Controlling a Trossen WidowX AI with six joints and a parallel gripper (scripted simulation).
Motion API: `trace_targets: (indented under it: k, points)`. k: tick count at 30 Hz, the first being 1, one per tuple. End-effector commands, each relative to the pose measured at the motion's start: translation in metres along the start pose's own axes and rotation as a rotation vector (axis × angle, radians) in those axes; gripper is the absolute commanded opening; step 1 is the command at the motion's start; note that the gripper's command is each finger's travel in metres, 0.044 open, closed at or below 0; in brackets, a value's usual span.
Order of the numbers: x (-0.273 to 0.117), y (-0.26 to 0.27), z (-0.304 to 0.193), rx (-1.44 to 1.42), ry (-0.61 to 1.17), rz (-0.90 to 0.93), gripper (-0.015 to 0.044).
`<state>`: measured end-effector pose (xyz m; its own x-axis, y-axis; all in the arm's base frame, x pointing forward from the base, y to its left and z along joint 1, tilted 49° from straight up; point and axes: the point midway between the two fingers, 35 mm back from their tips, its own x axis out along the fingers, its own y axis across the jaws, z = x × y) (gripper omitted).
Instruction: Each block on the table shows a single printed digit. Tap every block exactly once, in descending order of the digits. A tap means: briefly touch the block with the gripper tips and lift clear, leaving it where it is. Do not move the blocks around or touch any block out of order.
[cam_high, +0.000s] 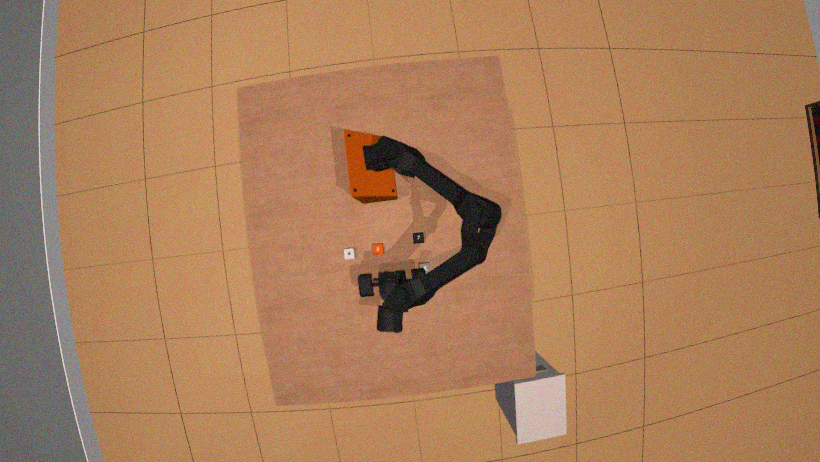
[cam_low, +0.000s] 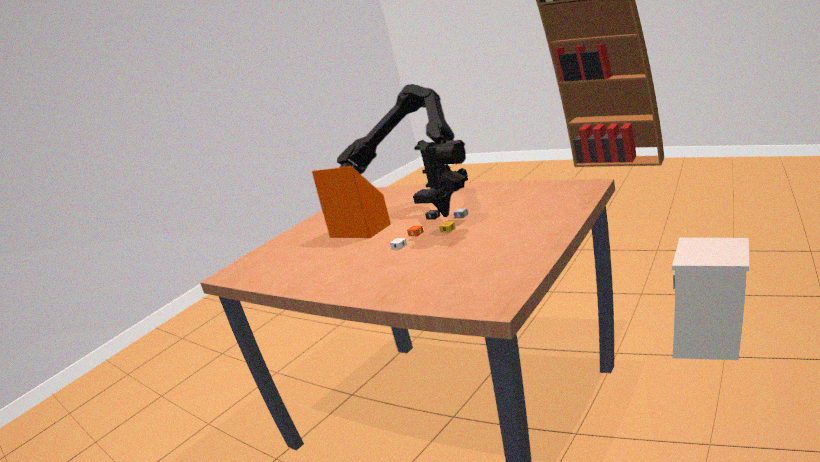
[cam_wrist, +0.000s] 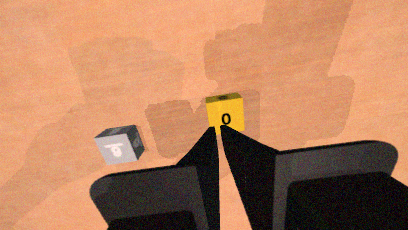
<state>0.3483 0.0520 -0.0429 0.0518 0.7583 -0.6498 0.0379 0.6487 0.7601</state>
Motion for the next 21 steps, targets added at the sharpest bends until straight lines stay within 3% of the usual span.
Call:
trace_targets:
  k: [1, 14, 21]
  points:
    - [-0.007, 0.005, 0.001, -0.014, 0.001, -0.004, 0.0046]
    - [-0.072, 0.157, -0.068, -0.011, 0.003, -0.004, 0.0387]
    - [-0.086, 0.188, -0.102, -0.01, 0.005, 0.0, 0.04]
